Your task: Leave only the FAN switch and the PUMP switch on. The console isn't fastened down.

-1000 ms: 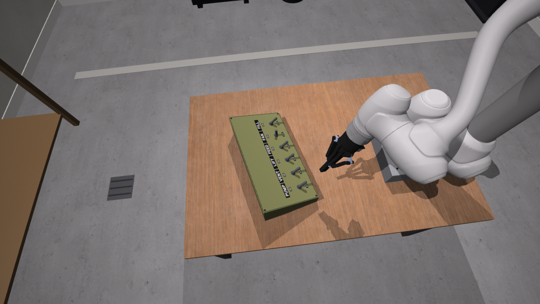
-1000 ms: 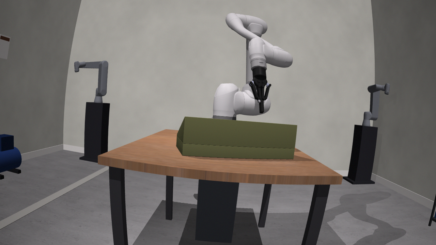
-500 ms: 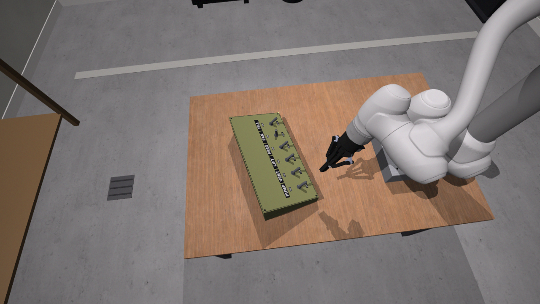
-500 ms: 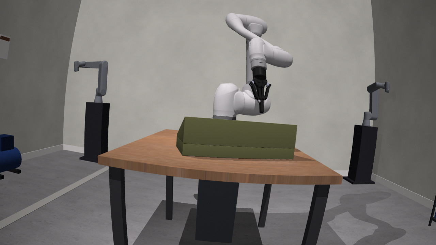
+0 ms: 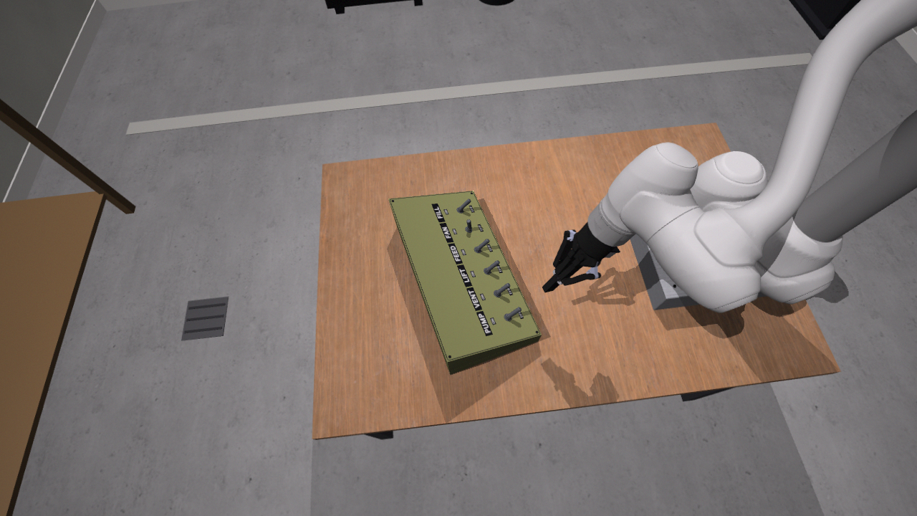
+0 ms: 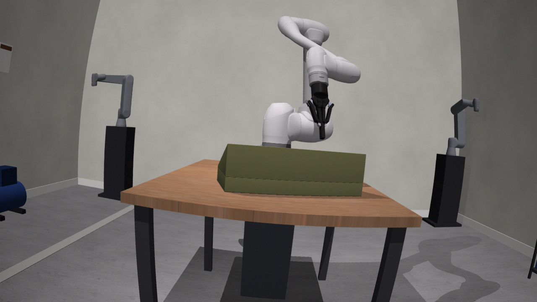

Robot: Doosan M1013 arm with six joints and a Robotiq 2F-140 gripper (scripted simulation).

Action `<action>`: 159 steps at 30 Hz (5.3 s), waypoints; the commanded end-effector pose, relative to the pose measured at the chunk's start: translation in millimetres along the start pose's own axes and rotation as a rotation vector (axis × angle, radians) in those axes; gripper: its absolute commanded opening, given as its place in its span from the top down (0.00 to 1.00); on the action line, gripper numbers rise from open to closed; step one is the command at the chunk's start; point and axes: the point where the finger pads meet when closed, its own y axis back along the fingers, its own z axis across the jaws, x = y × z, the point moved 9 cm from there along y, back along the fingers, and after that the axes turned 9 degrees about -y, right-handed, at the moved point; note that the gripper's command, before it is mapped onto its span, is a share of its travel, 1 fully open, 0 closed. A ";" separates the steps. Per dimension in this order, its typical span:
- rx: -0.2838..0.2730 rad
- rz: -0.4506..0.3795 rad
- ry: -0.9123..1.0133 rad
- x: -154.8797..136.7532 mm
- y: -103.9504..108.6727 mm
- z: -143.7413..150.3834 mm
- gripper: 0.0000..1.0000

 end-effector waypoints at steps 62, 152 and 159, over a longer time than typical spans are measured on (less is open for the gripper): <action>0.000 0.001 -0.001 -0.7 -103.1 1.4 0.90; 0.000 0.001 -0.001 -1.2 -103.0 1.6 0.90; 0.000 0.001 -0.001 -1.4 -103.0 1.6 0.90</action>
